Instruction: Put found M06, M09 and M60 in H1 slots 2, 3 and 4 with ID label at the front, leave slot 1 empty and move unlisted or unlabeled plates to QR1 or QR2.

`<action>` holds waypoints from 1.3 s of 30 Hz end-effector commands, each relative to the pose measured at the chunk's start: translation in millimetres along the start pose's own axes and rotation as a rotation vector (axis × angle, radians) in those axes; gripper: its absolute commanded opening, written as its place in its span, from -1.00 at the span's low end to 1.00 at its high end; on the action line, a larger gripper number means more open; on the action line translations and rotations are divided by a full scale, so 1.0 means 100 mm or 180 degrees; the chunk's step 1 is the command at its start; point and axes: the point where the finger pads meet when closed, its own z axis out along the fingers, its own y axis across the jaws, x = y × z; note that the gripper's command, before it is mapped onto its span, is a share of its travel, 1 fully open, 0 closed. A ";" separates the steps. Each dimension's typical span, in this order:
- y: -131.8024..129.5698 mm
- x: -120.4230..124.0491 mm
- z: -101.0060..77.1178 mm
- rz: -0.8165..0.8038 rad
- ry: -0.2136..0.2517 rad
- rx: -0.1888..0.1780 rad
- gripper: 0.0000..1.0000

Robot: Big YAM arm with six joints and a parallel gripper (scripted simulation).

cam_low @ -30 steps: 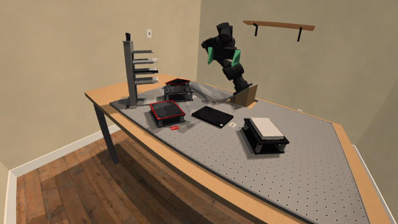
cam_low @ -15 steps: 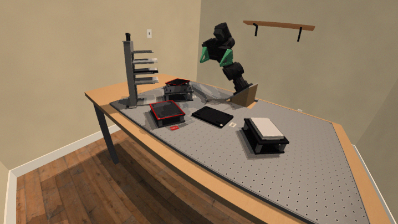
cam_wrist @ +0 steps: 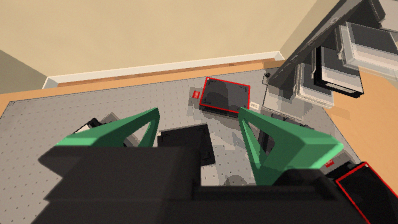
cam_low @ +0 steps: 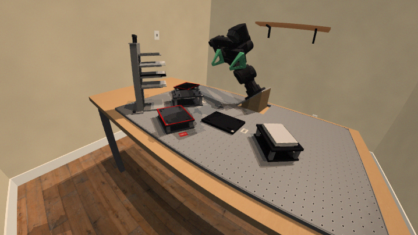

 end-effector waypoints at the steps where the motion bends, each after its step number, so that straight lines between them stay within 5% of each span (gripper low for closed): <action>1: 0.02 -0.32 -0.05 0.0363 -0.0128 0.0048 1.00; 4: 0.02 -0.35 -0.05 0.0411 -0.0134 0.0093 1.00; 5: 0.07 -0.07 -0.04 0.0275 -0.0063 0.0134 1.00; 9: 0.03 -0.36 -0.05 0.0560 -0.0126 0.0317 1.00; 12: 0.06 -0.19 -0.04 0.0493 -0.0068 0.0453 1.00; 19: 0.06 -0.31 -0.04 0.0741 -0.0077 0.0771 1.00; 21: 0.06 -0.31 -0.04 0.0741 -0.0077 0.0771 1.00; 22: 0.08 -0.03 -0.04 0.0585 -0.0027 0.0822 1.00; 23: 0.07 -0.31 -0.04 0.0794 -0.0075 0.0862 1.00; 28: 0.08 -0.29 -0.04 0.0915 -0.0074 0.1082 1.00; 39: 0.08 -0.29 -0.04 0.0915 -0.0074 0.1082 1.00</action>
